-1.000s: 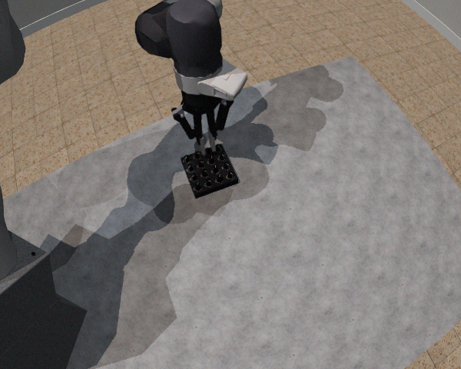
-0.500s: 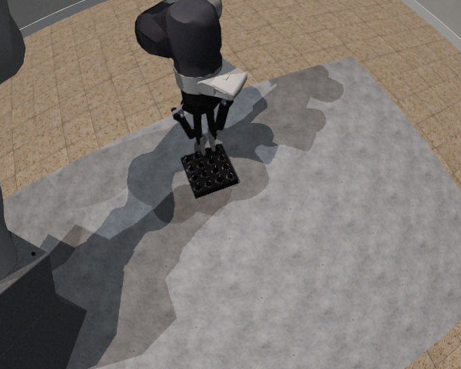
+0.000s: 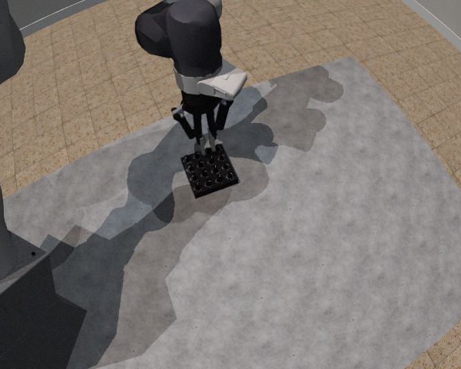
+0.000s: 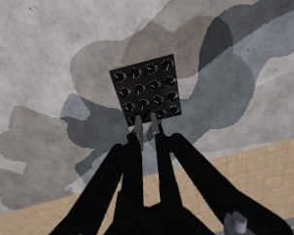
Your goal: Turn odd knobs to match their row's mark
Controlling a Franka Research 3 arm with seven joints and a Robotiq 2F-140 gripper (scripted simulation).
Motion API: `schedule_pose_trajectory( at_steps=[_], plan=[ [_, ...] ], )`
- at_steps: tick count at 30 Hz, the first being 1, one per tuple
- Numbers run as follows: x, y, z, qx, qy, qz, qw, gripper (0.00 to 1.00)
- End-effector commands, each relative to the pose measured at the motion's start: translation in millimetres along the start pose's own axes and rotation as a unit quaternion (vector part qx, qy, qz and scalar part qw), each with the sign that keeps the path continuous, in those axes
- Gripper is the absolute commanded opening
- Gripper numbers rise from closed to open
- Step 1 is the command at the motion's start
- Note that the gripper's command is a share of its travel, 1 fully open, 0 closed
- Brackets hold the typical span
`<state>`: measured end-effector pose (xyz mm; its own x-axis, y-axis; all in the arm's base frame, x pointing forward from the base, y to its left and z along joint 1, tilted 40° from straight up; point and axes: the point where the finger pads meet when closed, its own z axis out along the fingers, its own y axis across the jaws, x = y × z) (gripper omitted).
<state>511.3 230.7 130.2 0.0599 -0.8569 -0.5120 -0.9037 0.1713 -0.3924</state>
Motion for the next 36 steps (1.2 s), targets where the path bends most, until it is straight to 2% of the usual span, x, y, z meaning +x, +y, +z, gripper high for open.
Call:
schedule_pose_trajectory(
  at_steps=[1,20,36],
  plan=[
    [-1.0,-0.2,0.3,0.001,0.000,-0.002,1.000,0.12],
    [-1.0,-0.2,0.8,0.001,0.000,-0.002,1.000,0.12],
    [-1.0,-0.3,10.6,0.001,0.000,-0.002,1.000,0.12]
  ],
)
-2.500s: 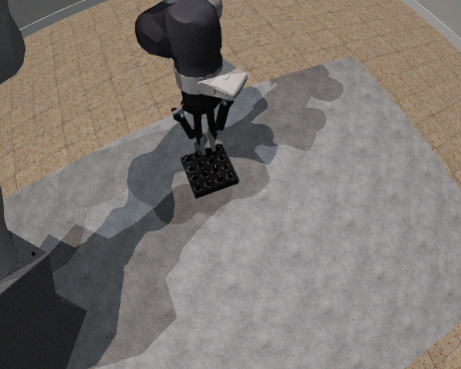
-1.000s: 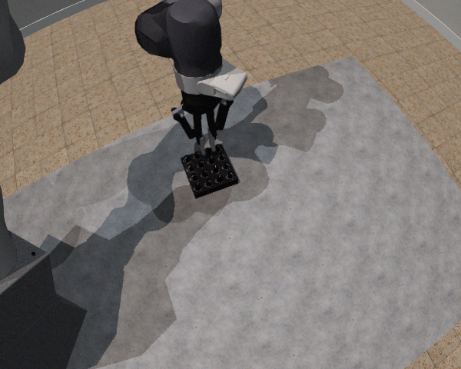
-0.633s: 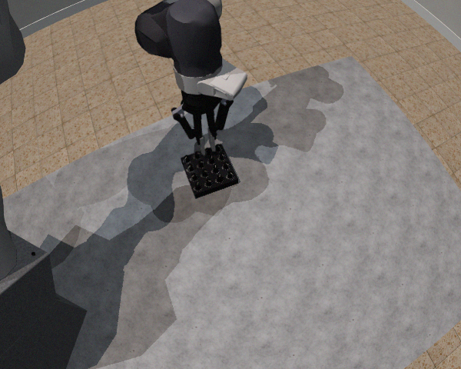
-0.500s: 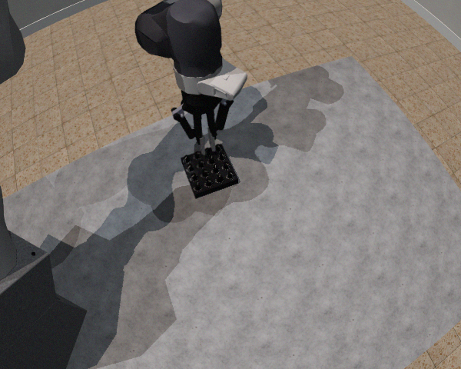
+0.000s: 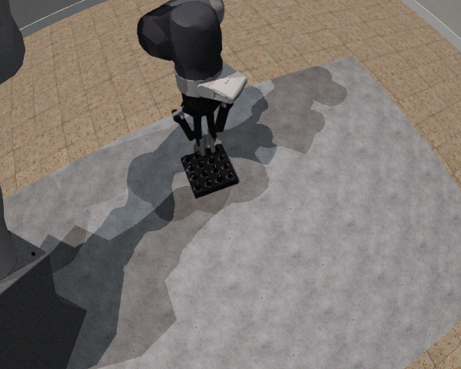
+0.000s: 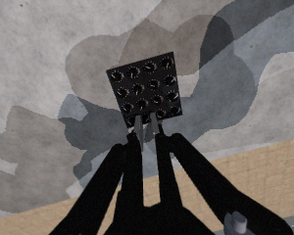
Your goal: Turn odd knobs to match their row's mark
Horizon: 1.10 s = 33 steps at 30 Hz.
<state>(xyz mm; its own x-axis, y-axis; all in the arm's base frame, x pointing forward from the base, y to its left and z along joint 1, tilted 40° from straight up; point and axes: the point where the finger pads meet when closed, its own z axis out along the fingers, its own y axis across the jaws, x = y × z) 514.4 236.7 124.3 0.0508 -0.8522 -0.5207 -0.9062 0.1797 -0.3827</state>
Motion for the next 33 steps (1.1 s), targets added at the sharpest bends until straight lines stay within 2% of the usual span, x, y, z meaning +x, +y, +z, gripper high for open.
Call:
schedule_pose_trajectory(
  at_steps=[1,33],
  plan=[
    [1.0,-0.9,2.6,0.003,0.003,-0.009,1.000,0.12],
    [1.0,-0.9,5.6,0.003,0.003,-0.009,1.000,0.12]
  ],
)
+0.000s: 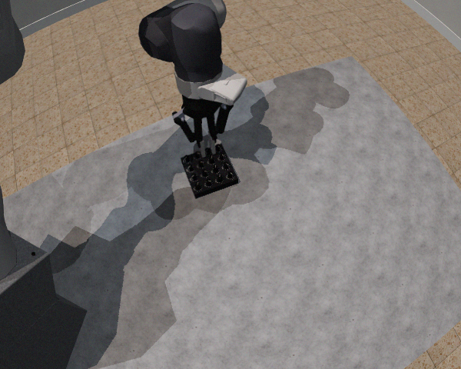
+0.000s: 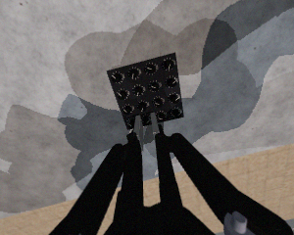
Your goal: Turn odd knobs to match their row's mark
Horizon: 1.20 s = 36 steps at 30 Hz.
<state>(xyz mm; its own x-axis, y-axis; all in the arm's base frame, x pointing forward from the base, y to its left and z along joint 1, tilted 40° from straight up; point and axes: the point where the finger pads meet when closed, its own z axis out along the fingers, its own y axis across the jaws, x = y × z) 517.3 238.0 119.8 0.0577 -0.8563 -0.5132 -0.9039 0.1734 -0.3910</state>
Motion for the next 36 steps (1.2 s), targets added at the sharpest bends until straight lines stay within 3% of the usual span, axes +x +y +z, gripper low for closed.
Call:
schedule_pose_trajectory(
  at_steps=[1,14,15,36],
  plan=[
    [-0.4,-0.2,0.4,0.001,0.000,-0.004,1.000,0.12],
    [-0.4,-0.2,0.4,0.001,0.000,-0.004,1.000,0.12],
    [-0.4,-0.2,0.4,0.001,0.000,-0.004,1.000,0.05],
    [-0.4,-0.2,0.4,0.001,0.000,-0.004,1.000,0.05]
  ],
)
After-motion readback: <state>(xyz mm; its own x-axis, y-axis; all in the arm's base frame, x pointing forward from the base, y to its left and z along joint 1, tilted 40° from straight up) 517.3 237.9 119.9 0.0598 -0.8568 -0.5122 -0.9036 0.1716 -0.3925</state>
